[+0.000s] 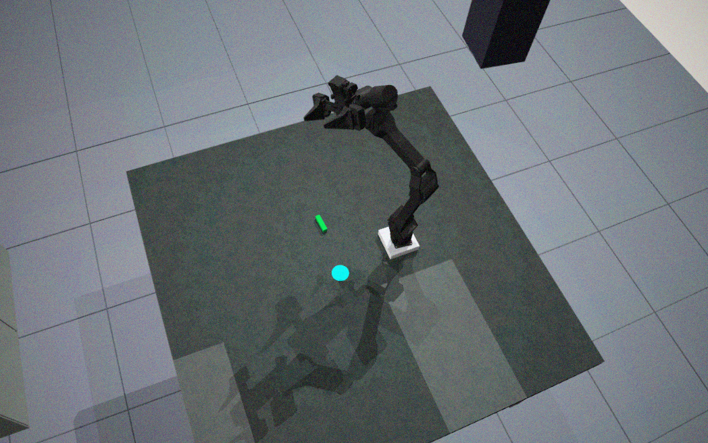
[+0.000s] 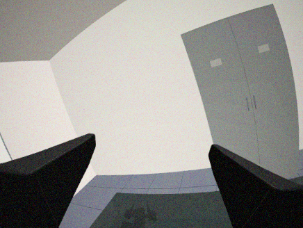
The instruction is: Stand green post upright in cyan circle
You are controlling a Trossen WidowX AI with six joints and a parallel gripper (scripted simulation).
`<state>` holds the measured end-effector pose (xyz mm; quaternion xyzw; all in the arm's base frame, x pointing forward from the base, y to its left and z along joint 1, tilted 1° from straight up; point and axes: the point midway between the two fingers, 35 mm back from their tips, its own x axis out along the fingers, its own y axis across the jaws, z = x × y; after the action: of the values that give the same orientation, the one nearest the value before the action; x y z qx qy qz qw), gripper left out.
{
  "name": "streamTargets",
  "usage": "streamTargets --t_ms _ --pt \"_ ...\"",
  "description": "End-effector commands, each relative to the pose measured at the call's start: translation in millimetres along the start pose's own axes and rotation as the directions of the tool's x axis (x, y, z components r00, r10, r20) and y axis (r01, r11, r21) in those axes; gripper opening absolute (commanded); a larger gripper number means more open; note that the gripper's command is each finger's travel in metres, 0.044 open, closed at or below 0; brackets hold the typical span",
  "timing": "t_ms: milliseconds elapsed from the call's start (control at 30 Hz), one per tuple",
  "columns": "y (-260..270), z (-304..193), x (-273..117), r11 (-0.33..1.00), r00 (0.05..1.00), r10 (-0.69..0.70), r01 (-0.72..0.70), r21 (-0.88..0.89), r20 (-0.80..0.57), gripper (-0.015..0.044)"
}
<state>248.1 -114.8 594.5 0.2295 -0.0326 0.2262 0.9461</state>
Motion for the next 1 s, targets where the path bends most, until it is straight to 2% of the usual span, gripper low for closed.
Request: streamTargets --t_ms 0,167,333,467,733,967 --pt "-1.8 0.2 0.4 1.0 1.0 -0.002 0.002 0.008 0.004 0.0374" --pt "-52.1 -0.7 10.3 0.976 0.993 -0.084 0.064 0.208 0.087 0.0243" --pt "-115.3 -20.0 20.0 0.889 0.965 -0.239 0.172 0.424 0.111 0.0233" --pt "-164.4 -50.6 24.5 0.771 0.922 -0.383 0.283 0.57 0.061 0.0233" --pt "-241.5 -146.4 19.8 0.433 0.755 -0.622 0.552 0.713 -0.207 0.0233" --pt "-270.4 -248.8 -5.2 0.093 0.495 -0.683 0.788 0.609 -0.537 0.0233"
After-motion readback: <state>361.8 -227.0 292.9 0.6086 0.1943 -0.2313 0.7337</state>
